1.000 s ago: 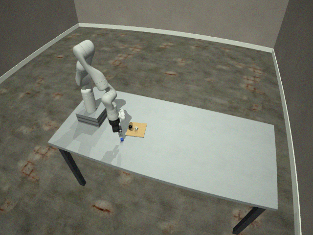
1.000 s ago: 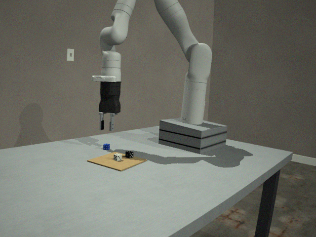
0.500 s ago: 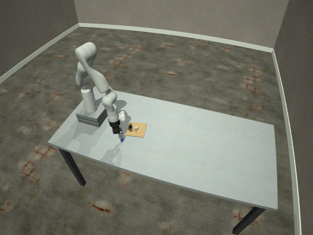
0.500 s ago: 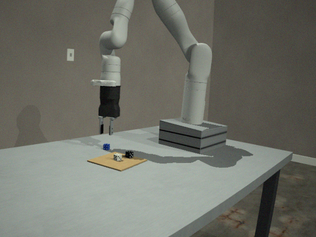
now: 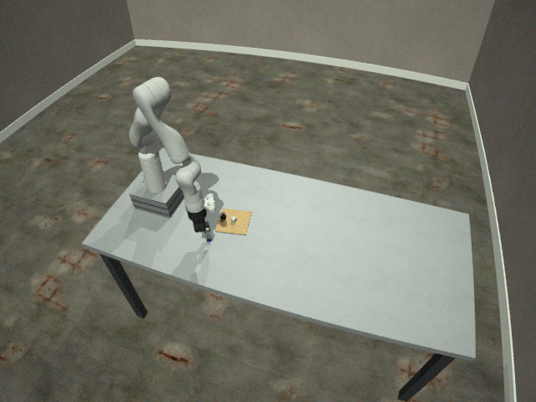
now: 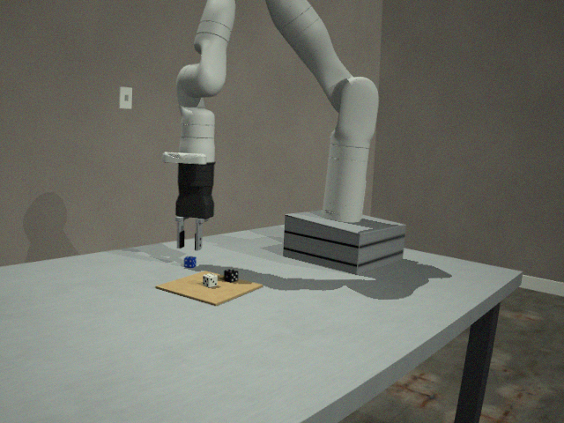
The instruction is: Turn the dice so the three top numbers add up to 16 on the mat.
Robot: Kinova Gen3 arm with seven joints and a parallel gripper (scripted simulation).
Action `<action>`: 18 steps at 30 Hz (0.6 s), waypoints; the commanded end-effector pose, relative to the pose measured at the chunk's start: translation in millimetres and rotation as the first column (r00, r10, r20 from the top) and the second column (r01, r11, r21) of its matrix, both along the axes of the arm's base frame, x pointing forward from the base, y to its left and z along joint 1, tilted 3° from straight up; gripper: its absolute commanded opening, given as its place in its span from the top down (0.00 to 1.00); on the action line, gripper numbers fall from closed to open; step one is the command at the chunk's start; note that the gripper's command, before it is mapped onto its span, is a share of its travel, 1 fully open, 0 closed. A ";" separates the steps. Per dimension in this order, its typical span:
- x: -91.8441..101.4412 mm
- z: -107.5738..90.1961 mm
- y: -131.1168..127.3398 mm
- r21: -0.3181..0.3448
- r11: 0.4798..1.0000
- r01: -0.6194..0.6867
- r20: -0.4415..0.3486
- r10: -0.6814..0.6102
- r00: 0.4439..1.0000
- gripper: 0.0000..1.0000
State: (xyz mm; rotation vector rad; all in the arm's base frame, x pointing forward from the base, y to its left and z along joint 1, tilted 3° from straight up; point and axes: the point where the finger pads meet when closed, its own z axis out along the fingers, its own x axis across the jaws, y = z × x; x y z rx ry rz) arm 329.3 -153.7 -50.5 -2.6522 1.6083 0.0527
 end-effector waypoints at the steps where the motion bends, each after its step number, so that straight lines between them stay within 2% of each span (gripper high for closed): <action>1: -1.0 -4.5 2.1 0.003 1.000 -0.003 -0.005 0.003 1.000 0.30; 18: -1.1 -11.3 2.4 0.003 1.000 -0.003 -0.005 0.003 1.000 0.30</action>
